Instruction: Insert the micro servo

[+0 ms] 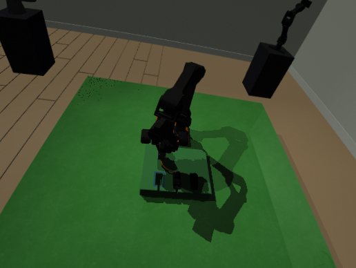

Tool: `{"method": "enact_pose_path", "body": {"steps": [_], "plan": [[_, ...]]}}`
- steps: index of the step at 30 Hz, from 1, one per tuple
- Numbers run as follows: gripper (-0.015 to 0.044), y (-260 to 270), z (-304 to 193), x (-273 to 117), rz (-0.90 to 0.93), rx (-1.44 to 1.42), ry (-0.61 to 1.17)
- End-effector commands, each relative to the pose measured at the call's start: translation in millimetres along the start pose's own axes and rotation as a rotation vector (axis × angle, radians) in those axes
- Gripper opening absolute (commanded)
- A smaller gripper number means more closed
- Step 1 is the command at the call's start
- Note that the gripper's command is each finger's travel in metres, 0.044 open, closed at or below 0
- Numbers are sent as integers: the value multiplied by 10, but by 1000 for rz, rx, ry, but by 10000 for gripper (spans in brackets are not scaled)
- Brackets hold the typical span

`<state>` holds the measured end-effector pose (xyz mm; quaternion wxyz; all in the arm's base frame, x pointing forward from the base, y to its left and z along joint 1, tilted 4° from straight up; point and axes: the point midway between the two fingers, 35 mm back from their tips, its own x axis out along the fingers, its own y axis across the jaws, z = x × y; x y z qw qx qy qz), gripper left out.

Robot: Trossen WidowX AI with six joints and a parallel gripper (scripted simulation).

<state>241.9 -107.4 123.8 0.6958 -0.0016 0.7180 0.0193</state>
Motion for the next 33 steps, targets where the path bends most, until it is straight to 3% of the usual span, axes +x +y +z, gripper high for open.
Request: {"method": "enact_pose_path", "body": {"steps": [1,33], "plan": [[0,-10,9,-3,-6,25,0],[0,-55,1092,-26,-5,46,-10]]}}
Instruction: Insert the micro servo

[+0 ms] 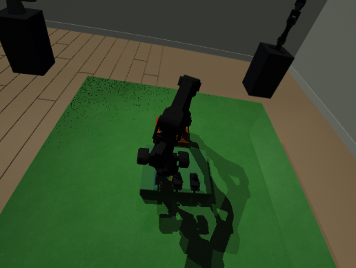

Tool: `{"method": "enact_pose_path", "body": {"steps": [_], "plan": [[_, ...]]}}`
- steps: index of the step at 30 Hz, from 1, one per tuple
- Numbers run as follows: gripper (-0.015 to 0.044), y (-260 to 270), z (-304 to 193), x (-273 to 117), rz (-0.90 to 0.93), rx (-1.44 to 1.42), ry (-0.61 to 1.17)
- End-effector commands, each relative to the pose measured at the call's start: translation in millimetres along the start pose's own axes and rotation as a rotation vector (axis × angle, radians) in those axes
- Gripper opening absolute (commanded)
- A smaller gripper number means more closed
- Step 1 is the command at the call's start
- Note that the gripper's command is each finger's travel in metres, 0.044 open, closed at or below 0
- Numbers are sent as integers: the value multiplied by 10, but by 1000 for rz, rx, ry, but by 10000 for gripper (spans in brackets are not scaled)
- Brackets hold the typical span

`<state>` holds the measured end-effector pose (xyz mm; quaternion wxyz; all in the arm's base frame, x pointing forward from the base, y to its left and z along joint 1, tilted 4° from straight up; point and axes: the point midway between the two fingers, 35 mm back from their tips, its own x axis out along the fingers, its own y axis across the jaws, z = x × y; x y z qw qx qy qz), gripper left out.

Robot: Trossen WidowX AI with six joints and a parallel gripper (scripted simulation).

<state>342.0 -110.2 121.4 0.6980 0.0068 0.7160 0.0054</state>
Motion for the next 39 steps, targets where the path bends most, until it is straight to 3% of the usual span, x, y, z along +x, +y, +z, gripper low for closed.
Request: {"method": "enact_pose_path", "body": {"steps": [1,39], "plan": [[0,5,93,-16,2,14,-4],[0,7,87,262,2,14,-4]]}}
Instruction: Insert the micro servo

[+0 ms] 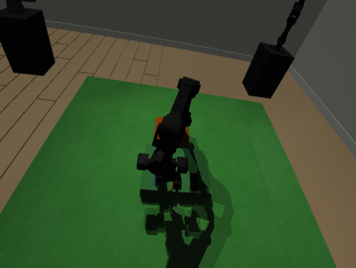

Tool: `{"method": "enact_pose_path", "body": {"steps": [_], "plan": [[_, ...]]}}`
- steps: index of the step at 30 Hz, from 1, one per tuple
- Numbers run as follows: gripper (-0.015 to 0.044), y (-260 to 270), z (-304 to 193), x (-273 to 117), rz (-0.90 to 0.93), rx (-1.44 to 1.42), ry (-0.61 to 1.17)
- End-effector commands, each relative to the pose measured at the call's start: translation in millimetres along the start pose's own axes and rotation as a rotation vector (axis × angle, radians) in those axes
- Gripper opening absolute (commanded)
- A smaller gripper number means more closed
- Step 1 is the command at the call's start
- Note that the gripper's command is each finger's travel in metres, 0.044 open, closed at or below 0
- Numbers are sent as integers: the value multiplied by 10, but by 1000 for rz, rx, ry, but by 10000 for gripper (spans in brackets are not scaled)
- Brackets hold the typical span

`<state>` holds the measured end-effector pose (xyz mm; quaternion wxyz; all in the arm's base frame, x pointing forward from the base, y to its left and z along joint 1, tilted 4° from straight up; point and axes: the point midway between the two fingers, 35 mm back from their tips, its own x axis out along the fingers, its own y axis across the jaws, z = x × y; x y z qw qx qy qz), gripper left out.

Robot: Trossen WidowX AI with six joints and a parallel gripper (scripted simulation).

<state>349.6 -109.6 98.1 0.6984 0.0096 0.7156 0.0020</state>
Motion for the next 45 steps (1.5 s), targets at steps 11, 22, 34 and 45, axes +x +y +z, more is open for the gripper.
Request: {"method": "enact_pose_path", "body": {"steps": [11,22,34,45], "plan": [[0,5,6,113,3,5,-3],[0,5,6,197,3,5,-3],[0,6,6,291,3,5,-3],[0,6,6,377,3,5,-3]]}}
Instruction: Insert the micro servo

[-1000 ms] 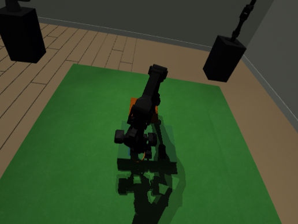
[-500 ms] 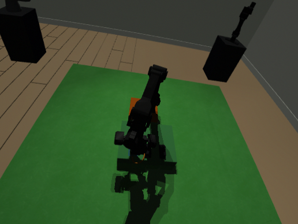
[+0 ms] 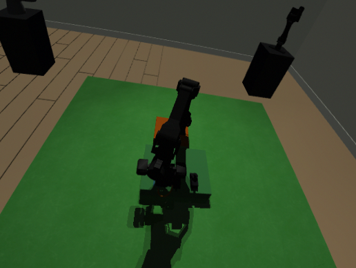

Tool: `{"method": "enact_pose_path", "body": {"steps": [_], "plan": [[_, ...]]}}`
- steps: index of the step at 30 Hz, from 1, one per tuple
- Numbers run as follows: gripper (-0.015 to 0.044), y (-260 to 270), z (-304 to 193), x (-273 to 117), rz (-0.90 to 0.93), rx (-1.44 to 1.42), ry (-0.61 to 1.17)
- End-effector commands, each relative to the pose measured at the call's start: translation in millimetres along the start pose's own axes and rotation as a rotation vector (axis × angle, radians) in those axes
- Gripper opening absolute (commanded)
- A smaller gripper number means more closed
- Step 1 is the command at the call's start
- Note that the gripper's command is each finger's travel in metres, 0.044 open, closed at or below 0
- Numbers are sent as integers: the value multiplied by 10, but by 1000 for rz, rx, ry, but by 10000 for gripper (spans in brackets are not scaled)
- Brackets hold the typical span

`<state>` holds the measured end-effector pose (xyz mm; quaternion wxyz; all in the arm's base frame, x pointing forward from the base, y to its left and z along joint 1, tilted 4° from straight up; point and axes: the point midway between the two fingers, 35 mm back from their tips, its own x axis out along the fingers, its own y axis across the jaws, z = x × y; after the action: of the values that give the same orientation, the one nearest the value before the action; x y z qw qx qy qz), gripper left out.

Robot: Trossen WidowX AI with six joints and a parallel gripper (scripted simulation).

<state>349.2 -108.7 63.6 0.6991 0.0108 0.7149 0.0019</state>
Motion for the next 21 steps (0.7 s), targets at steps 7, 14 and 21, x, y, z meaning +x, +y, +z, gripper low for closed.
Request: {"method": "enact_pose_path", "body": {"steps": [7,14,21], "plan": [[0,3,2,88,1,3,-1],[79,1,-1,94,1,3,-1],[187,1,-2,96,1,3,-1]]}}
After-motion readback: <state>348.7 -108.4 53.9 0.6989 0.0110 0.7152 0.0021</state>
